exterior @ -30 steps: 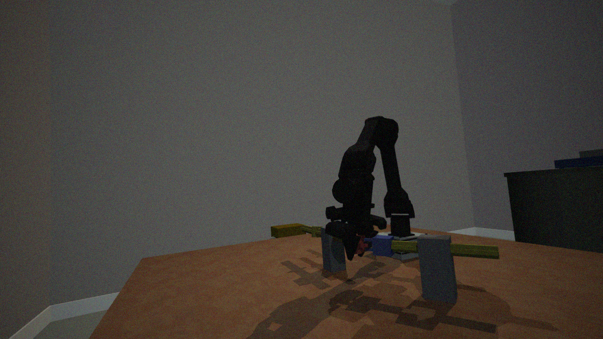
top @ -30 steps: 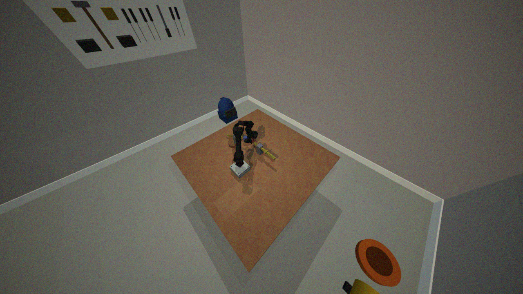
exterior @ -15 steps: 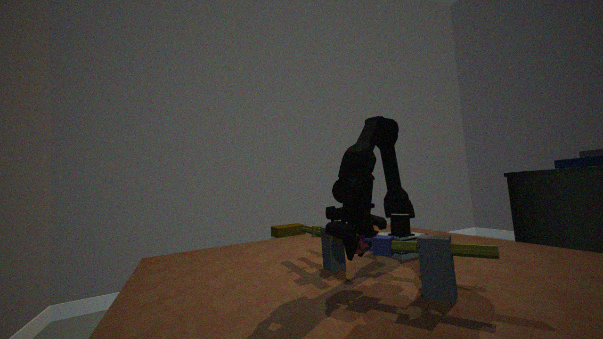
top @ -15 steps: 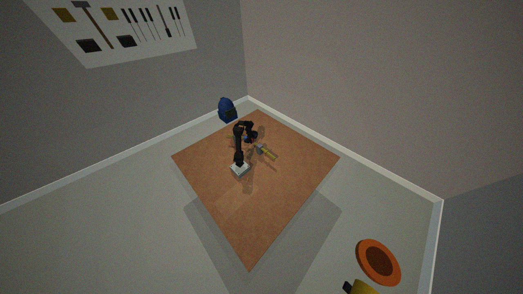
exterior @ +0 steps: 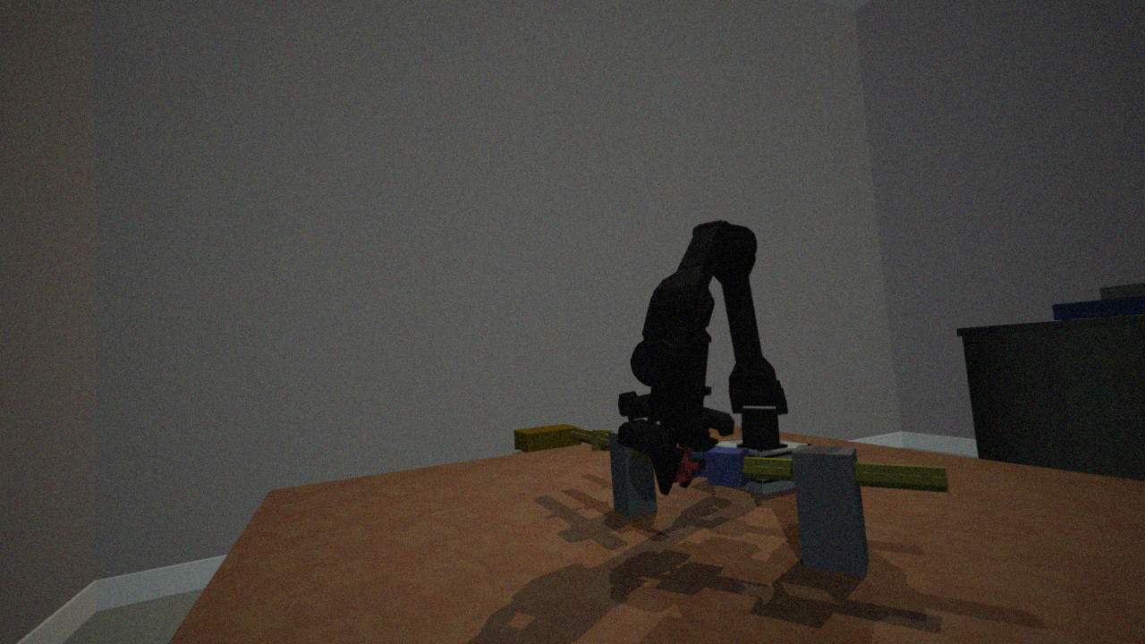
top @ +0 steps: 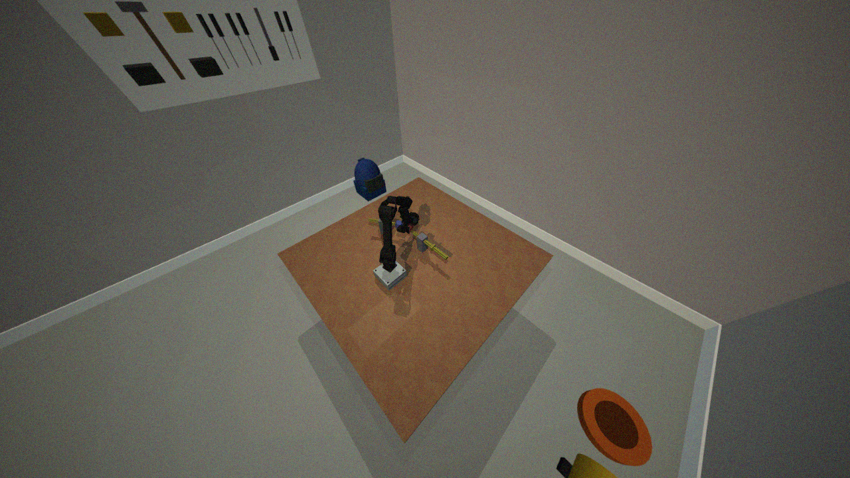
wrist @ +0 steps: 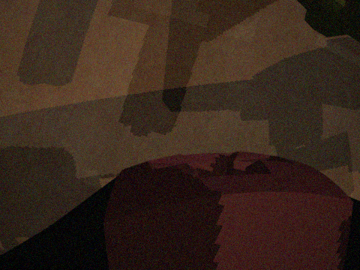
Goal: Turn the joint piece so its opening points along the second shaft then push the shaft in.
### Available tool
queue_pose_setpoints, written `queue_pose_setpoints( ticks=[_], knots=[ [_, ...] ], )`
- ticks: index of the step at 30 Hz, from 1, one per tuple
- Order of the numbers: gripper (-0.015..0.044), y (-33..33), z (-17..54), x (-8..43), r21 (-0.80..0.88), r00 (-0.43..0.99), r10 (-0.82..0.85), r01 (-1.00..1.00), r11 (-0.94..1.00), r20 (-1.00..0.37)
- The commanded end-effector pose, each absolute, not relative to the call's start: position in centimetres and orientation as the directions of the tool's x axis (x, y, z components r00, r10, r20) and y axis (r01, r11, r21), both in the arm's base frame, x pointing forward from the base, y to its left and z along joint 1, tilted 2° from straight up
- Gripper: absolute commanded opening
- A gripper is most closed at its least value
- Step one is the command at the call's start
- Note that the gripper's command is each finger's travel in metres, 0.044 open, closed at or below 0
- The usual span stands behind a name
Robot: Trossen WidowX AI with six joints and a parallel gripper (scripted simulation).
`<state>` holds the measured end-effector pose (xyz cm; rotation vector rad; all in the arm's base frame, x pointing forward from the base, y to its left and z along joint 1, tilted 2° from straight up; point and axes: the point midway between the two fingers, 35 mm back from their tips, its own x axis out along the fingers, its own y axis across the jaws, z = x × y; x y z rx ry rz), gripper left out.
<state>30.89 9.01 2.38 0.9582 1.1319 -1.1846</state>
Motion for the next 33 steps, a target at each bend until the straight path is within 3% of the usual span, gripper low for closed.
queue_pose_setpoints(
  ticks=[1, 27, 33],
  knots=[
    [0.0, 9.0, 2.38, 30.87, -0.014, 0.014, -0.194, 0.989, 0.145, -0.981],
    [0.0, 9.01, 2.38, 30.89, -0.014, 0.015, -0.193, 0.989, 0.149, -0.981],
    [0.0147, 9.01, 2.38, 30.89, -0.014, 0.015, -0.193, 0.989, 0.149, -0.981]
  ],
)
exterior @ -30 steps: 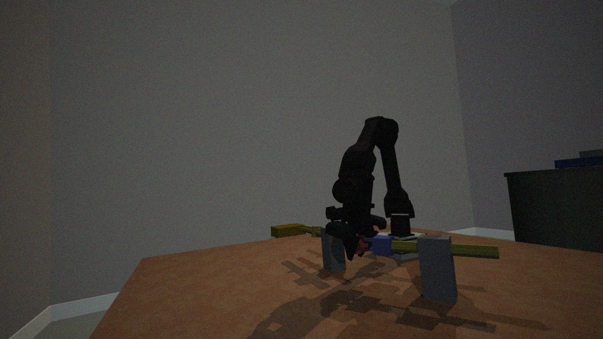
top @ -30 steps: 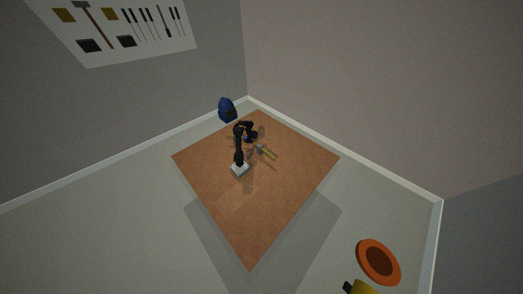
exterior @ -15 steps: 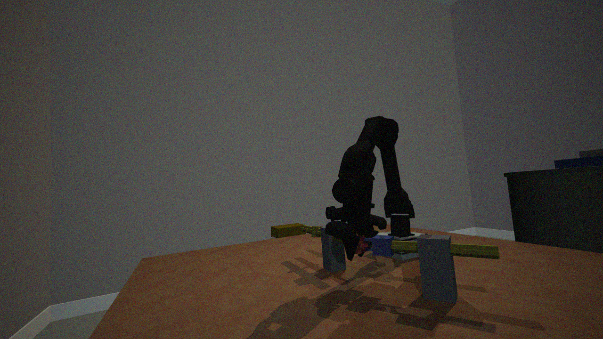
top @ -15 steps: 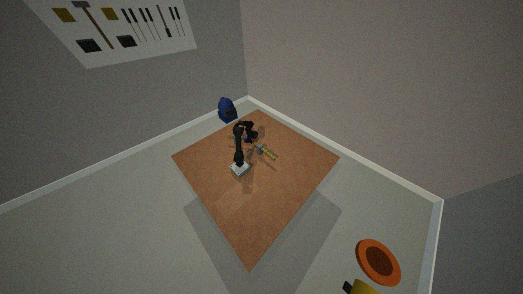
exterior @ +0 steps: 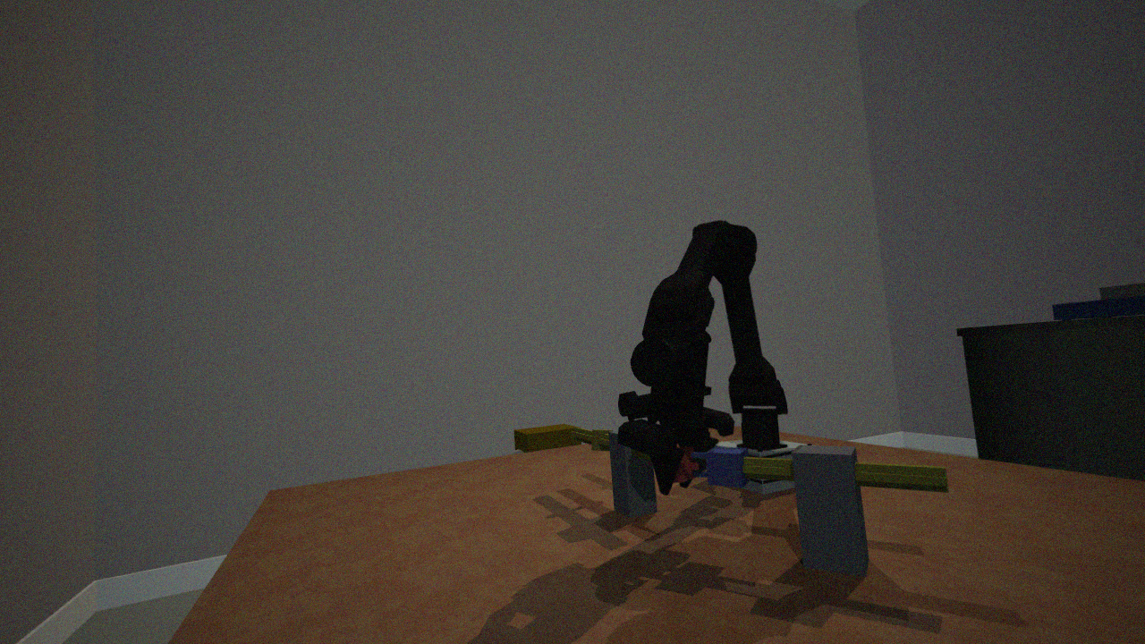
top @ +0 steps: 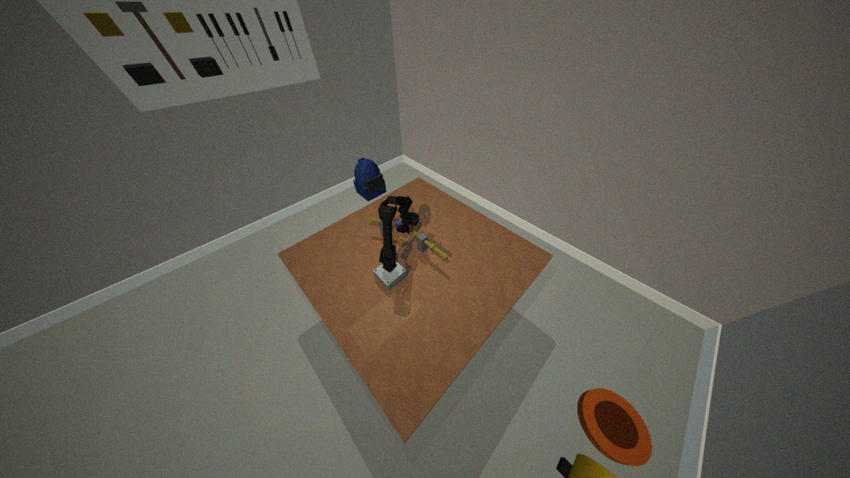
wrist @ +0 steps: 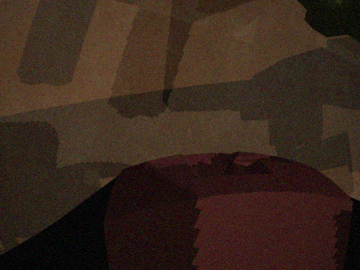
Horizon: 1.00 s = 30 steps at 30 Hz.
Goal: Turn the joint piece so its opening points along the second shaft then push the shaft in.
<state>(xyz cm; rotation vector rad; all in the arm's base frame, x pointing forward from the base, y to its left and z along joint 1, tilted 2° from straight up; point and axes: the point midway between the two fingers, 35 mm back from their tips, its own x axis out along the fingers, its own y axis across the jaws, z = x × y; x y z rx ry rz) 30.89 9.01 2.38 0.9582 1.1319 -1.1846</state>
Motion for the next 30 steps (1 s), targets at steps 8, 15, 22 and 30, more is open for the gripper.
queue_pose_setpoints(
  ticks=[8, 15, 22, 30],
  knots=[
    [0.0304, 9.01, 2.38, 30.89, -0.014, 0.015, -0.193, 0.989, 0.149, -0.981],
    [0.044, 9.01, 2.38, 30.89, -0.014, 0.015, -0.193, 0.989, 0.149, -0.981],
    [0.044, 9.01, 2.38, 30.89, -0.014, 0.015, -0.193, 0.989, 0.149, -0.981],
    [0.044, 9.09, 3.29, 30.87, -0.013, 0.01, -0.154, 0.989, 0.147, -0.988]
  ],
)
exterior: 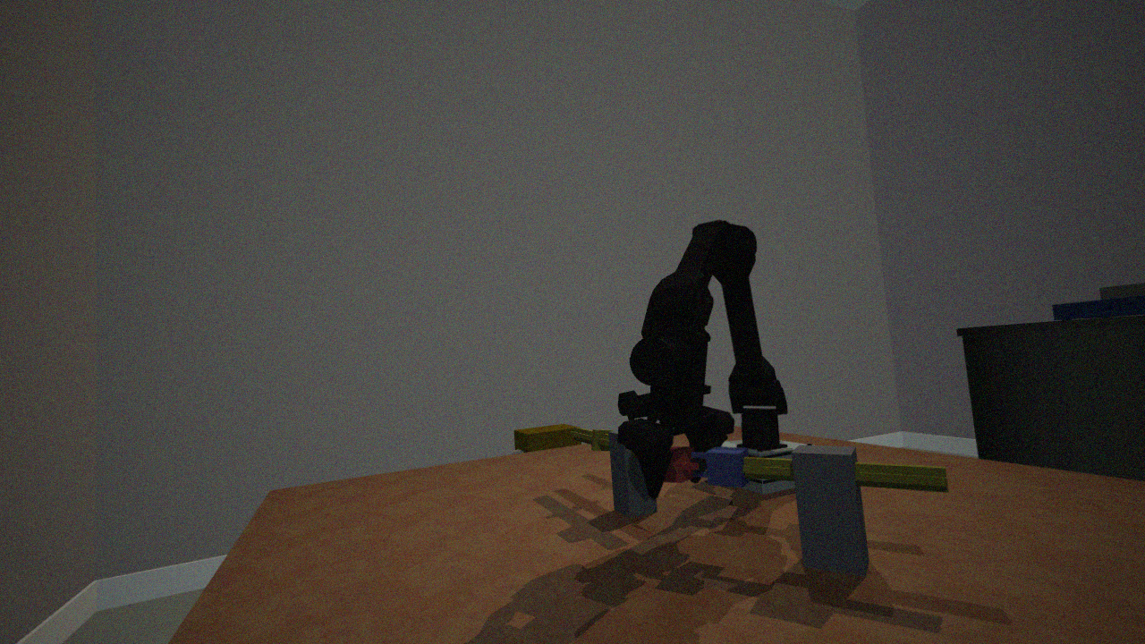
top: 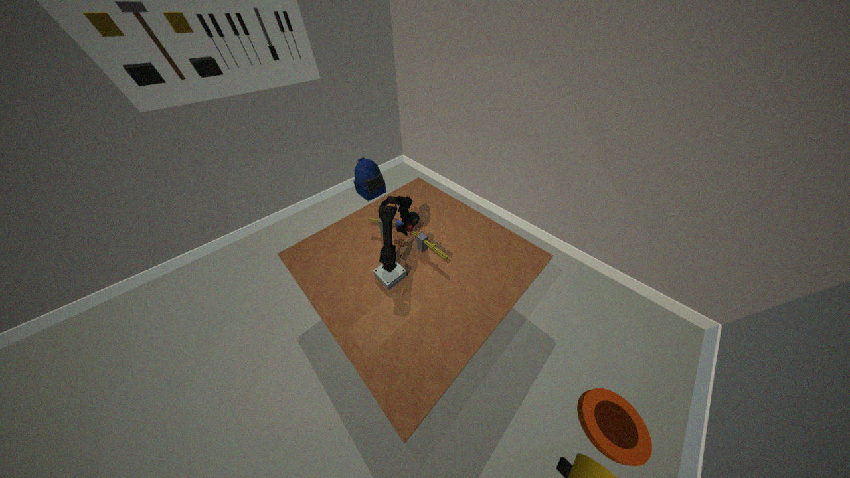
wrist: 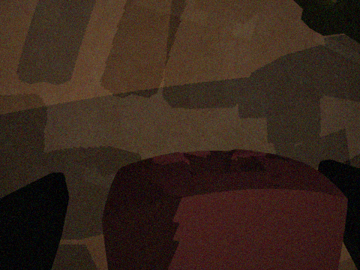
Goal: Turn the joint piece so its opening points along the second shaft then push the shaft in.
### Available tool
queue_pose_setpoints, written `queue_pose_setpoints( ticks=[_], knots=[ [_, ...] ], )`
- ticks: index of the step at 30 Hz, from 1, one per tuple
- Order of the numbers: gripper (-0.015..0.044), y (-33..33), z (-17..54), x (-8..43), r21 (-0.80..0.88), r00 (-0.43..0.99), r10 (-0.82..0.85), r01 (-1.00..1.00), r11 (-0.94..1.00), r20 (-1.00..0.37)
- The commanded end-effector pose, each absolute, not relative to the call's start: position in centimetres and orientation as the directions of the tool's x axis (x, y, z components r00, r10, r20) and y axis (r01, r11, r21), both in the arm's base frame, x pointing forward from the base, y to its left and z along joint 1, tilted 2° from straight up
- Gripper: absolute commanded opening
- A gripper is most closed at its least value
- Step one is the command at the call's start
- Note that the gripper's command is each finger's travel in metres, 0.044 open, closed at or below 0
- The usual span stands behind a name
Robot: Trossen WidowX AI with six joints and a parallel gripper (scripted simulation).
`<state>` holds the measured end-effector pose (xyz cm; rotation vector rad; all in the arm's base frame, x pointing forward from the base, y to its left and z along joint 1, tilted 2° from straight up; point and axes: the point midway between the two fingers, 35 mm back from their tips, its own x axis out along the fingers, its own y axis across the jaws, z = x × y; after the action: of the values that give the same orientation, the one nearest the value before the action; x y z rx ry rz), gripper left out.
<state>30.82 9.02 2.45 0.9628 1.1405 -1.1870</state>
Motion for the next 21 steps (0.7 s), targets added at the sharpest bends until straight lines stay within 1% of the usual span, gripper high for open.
queue_pose_setpoints(
  ticks=[1, 4, 13, 21],
  knots=[
    [0.044, 9.1, 4.0, 30.8, -0.012, 0.006, -0.126, 0.989, 0.147, -0.992],
    [0.044, 9.2, 4.9, 30.8, -0.01, 0.003, -0.086, 0.989, 0.147, -0.996],
    [0.044, 9.1, 4.7, 30.8, -0.018, -0.004, -0.096, 0.989, 0.146, -0.995],
    [0.044, 9.2, 7.3, 31.4, -0.035, -0.007, -0.076, 0.923, 0.383, -0.997]
  ],
)
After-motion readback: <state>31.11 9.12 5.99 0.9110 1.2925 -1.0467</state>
